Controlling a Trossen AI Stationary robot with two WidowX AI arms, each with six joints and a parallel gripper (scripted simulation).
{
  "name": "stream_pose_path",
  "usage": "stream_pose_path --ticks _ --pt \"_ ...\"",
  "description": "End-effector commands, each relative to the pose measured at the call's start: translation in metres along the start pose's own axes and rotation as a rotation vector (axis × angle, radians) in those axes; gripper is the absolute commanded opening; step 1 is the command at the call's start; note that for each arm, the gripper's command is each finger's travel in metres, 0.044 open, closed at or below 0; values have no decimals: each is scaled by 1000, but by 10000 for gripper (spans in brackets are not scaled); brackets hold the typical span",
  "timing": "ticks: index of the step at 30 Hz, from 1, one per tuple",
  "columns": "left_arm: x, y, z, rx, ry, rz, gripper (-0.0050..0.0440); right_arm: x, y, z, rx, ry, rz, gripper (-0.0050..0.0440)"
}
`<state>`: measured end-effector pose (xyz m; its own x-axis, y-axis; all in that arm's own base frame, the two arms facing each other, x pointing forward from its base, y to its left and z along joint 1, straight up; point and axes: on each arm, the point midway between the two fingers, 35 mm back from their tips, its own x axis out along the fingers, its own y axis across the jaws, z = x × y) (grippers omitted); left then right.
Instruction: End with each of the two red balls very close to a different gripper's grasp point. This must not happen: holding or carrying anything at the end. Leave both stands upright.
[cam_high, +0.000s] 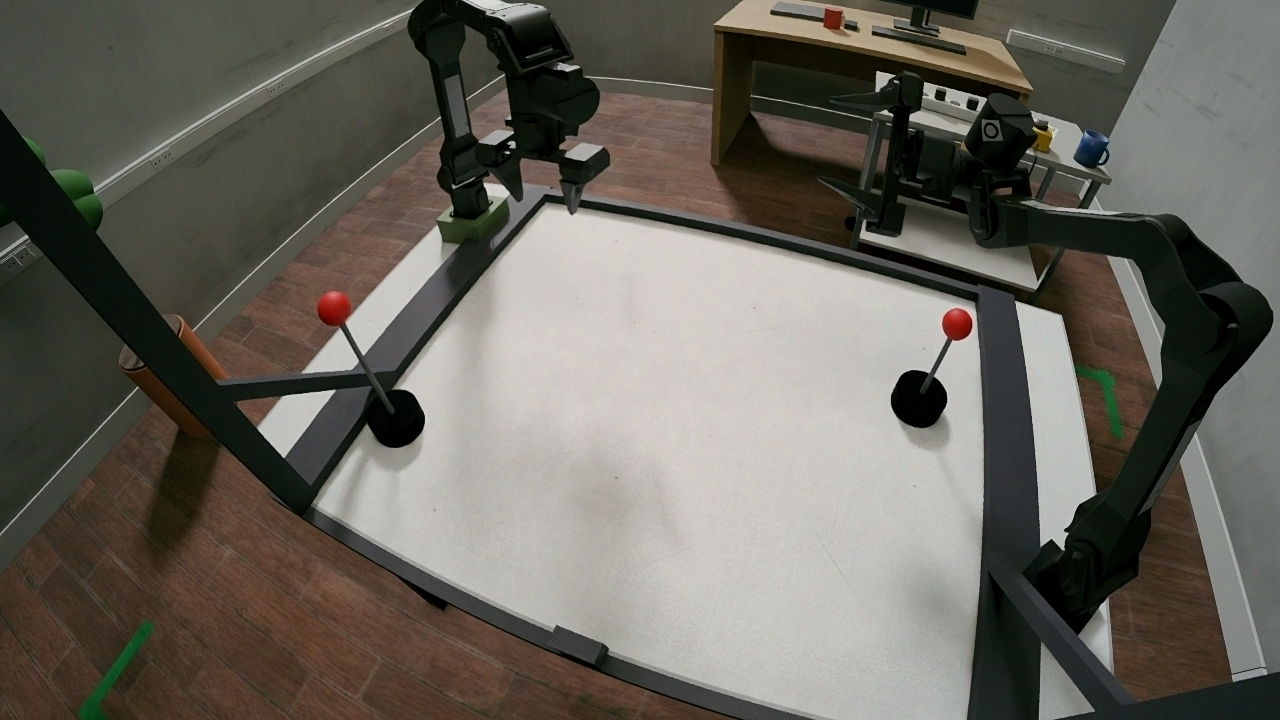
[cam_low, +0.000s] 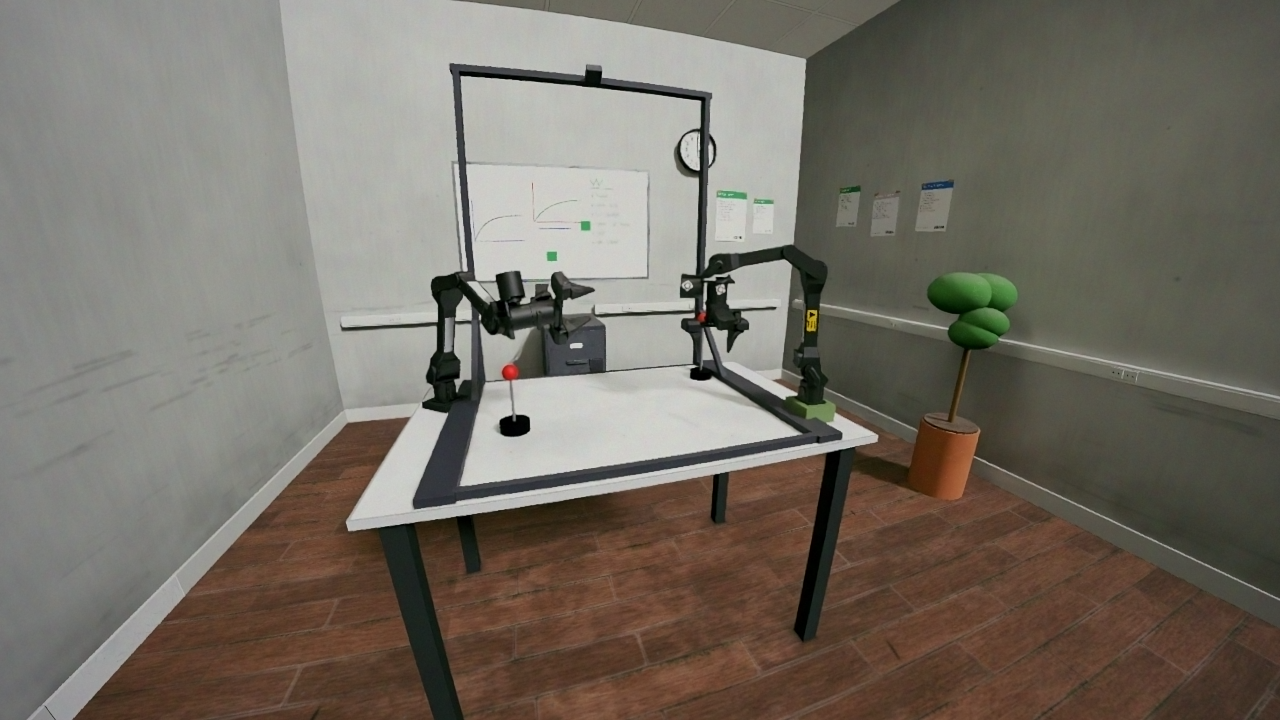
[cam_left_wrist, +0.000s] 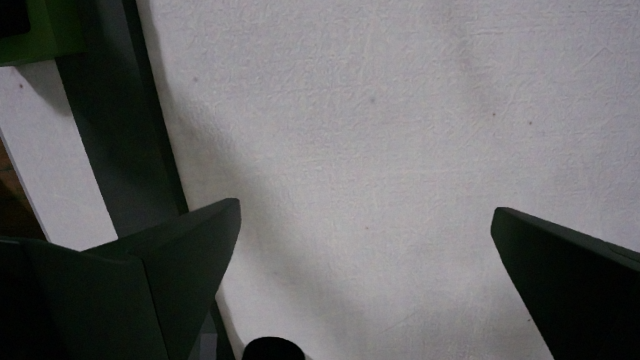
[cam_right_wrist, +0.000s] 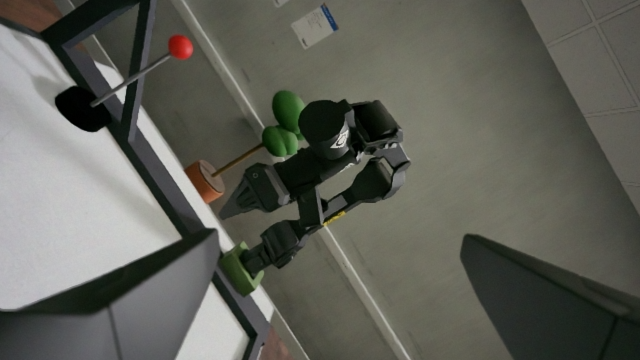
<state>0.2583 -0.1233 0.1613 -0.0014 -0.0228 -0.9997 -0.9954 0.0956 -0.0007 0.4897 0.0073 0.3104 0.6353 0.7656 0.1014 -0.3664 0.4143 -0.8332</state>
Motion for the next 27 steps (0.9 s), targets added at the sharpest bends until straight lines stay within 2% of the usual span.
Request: stream_pose_path --ticks 1,20,27 --pt "-6 -1 0 0 7 -21 440 0 -10 11 -31 -10 -10 440" --pt "-6 0 -1 4 6 -24 440 -1 -9 13 -28 -7 -12 440" --pt "-8 13 -16 124 -22 -135 440 -19 1 21 63 87 -57 440"
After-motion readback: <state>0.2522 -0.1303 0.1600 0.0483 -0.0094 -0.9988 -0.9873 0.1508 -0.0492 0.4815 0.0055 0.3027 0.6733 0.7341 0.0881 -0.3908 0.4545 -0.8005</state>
